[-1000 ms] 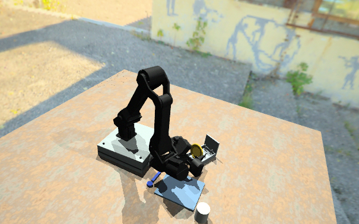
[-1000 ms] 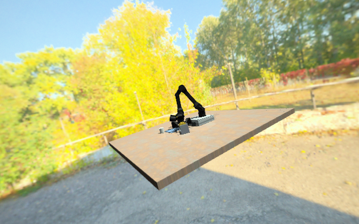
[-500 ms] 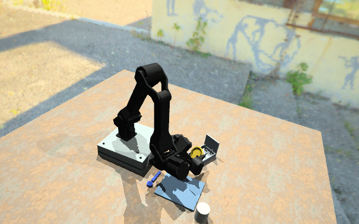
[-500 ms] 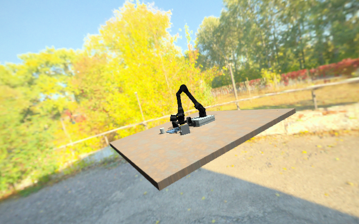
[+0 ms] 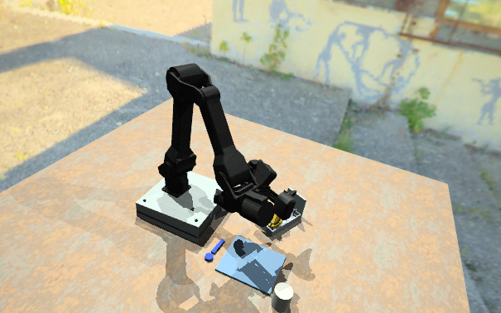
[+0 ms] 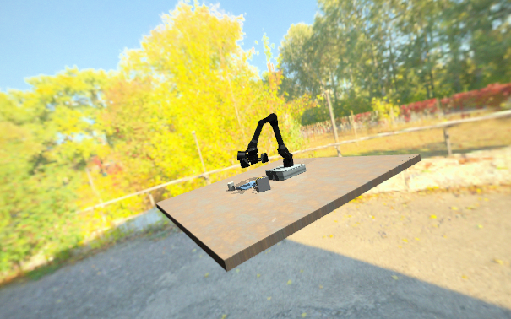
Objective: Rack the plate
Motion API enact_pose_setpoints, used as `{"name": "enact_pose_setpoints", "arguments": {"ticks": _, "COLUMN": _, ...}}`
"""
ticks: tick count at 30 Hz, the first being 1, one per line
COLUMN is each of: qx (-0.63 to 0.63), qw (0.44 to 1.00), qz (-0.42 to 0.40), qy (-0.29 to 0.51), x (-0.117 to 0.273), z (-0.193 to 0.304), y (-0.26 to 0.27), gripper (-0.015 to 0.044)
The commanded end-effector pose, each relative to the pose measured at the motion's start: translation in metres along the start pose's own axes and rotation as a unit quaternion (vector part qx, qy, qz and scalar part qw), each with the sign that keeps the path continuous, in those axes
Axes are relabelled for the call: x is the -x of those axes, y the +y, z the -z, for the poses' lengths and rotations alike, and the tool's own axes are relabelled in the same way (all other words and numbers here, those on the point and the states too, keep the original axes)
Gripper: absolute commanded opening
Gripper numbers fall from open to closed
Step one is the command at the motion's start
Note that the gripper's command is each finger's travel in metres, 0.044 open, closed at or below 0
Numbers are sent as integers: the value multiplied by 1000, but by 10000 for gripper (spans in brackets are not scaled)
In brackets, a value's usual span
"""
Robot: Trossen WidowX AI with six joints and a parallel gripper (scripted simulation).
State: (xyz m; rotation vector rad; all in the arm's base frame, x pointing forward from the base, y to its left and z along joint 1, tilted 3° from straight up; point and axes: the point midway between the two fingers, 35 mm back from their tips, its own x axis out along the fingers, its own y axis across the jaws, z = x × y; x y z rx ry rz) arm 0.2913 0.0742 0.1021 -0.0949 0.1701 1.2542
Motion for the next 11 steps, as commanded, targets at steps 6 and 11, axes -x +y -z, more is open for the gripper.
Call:
{"name": "enact_pose_setpoints", "arguments": {"ticks": 6, "qx": -39, "qw": 998, "qz": 4, "qy": 42, "x": 1, "z": -9, "y": -5, "gripper": 400}}
{"name": "enact_pose_setpoints", "arguments": {"ticks": 11, "qx": -97, "qw": 990, "qz": 16, "qy": 103, "x": 2, "z": -8, "y": -10, "gripper": 400}}
